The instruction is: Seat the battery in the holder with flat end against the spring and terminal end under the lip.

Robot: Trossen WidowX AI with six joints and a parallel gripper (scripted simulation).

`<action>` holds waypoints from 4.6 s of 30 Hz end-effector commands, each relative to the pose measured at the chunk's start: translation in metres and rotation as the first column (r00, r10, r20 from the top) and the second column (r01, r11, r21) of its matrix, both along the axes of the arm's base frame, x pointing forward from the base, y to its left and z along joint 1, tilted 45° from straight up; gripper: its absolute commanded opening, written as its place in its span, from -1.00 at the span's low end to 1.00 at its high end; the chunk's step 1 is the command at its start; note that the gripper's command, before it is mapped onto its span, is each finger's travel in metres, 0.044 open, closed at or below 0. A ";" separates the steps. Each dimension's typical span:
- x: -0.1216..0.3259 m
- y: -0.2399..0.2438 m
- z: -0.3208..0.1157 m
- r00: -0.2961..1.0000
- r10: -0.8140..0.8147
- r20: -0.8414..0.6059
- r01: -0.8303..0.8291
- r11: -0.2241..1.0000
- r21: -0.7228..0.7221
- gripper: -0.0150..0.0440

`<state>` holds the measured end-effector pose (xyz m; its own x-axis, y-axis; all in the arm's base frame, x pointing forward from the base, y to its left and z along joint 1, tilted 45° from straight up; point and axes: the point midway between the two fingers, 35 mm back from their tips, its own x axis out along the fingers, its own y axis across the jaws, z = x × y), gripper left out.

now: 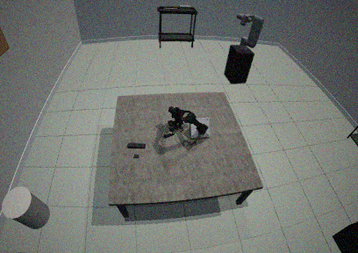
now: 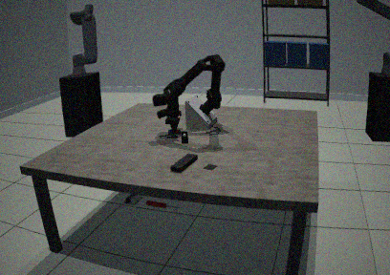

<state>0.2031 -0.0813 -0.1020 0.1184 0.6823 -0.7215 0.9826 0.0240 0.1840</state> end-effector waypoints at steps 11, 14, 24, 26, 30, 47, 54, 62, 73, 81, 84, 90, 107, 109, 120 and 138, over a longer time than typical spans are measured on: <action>-0.006 -0.033 0.035 1.000 -0.004 -0.001 0.004 1.000 0.004 -0.25; -0.006 -0.033 0.036 1.000 0.003 0.006 -0.003 1.000 0.003 -0.25; 0.031 -0.031 0.061 0.843 0.401 0.359 -0.374 0.916 -0.147 -0.25; 0.038 -0.029 0.067 0.771 0.479 0.420 -0.438 0.877 -0.196 -0.25; 0.054 -0.024 0.079 0.594 0.615 0.518 -0.543 0.782 -0.306 -0.25; 0.097 0.000 0.123 -0.128 0.807 0.576 -0.609 0.394 -0.688 -0.25; 0.098 0.002 0.117 -0.113 0.809 0.577 -0.587 0.414 -0.696 -0.25; 0.104 0.012 0.105 -0.094 0.807 0.583 -0.507 0.465 -0.726 -0.25; 0.106 0.026 0.096 -0.080 0.799 0.596 -0.406 0.520 -0.752 -0.25; 0.107 0.028 0.094 -0.073 0.798 0.598 -0.381 0.531 -0.756 -0.25; 0.107 0.029 0.092 -0.069 0.798 0.599 -0.364 0.539 -0.759 -0.25; 0.107 0.030 0.088 -0.063 0.796 0.602 -0.331 0.553 -0.765 -0.25; 0.104 0.034 0.082 -0.051 0.787 0.615 -0.239 0.588 -0.773 -0.25; 0.104 0.034 0.081 -0.051 0.786 0.617 -0.228 0.592 -0.773 -0.25; 0.100 0.038 0.080 -0.045 0.782 0.622 -0.173 0.607 -0.775 -0.25; 0.090 0.040 0.077 -0.035 0.785 0.618 -0.149 0.608 -0.780 -0.25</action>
<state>0.2982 -0.0428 -0.0237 0.6085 0.5925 -0.5278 -0.2210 0.7654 0.6044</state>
